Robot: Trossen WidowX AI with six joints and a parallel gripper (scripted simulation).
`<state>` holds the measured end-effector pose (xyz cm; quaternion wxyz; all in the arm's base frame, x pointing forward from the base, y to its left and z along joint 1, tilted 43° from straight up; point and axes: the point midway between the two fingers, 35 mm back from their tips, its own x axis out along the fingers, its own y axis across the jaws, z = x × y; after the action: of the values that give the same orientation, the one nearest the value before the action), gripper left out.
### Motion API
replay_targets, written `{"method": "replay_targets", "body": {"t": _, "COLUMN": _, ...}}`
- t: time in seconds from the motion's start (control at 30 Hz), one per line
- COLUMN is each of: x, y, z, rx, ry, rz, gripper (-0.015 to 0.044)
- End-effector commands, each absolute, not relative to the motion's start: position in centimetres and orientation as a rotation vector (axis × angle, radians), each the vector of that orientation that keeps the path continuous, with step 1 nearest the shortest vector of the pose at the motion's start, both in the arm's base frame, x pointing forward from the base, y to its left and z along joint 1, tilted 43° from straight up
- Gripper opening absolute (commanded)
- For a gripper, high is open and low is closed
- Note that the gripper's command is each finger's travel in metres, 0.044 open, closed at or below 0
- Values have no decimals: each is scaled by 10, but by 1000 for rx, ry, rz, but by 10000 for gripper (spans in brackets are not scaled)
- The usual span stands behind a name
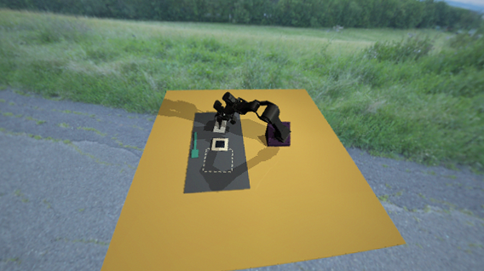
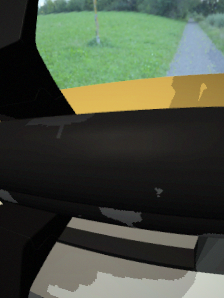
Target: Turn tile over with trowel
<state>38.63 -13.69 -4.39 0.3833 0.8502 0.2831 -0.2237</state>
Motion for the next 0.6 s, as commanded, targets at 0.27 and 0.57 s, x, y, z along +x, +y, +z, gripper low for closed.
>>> {"method": "replay_targets", "body": {"t": 0.27, "x": 382, "y": -132, "z": -30, "rx": 2108, "ry": 721, "rz": -432, "gripper": 0}}
{"method": "replay_targets", "body": {"t": 0.57, "x": 383, "y": -124, "z": -39, "rx": 2109, "ry": 722, "rz": -433, "gripper": 0}}
